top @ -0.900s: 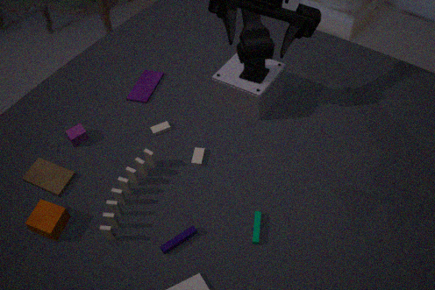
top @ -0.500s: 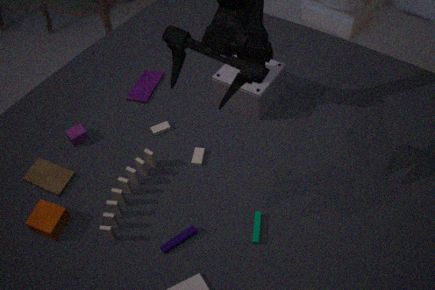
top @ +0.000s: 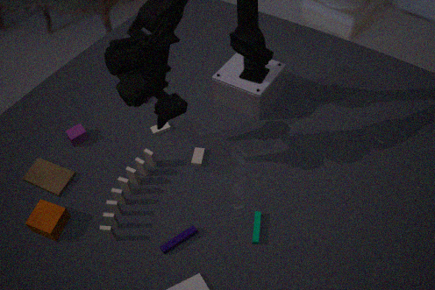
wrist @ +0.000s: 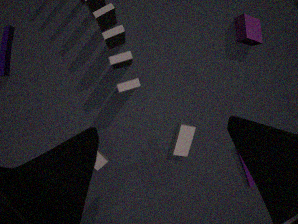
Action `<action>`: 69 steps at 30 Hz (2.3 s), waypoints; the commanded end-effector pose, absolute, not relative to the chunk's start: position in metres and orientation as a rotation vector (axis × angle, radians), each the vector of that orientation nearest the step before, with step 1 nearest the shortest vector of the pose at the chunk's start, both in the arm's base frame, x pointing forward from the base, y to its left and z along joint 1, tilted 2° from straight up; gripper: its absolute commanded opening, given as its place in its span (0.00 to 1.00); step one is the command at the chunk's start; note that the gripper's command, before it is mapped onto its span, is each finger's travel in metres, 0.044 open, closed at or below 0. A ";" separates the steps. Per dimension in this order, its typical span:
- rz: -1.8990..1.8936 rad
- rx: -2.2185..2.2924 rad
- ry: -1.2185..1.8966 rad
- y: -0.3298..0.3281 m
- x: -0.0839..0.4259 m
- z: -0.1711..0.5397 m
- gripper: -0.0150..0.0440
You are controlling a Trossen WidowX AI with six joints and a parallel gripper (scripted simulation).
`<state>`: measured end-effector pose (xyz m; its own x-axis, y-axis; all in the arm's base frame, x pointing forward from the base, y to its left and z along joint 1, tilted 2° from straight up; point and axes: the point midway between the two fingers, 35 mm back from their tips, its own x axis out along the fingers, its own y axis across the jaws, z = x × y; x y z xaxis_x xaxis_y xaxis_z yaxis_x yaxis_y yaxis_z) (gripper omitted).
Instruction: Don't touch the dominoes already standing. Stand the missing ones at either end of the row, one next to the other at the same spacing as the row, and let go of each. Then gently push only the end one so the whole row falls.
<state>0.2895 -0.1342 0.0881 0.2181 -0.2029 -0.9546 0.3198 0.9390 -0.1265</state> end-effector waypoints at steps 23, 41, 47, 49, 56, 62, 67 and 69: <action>-0.501 0.457 1.471 -0.192 0.238 -0.032 1.00; -0.501 0.457 1.471 -0.193 0.238 -0.044 0.78; -0.501 0.457 1.471 -0.193 0.238 -0.044 0.51; -0.501 0.457 1.471 -0.193 0.238 -0.044 0.44; -0.501 0.457 1.471 -0.193 0.238 -0.044 0.44; -0.501 0.457 1.470 -0.191 0.237 -0.014 0.44; -0.501 0.457 1.470 -0.188 0.236 0.049 0.44; -0.501 0.457 1.470 -0.186 0.235 0.076 0.44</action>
<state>0.2344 -0.1880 0.0350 0.0197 -0.0343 -0.9992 0.5756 0.8176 -0.0167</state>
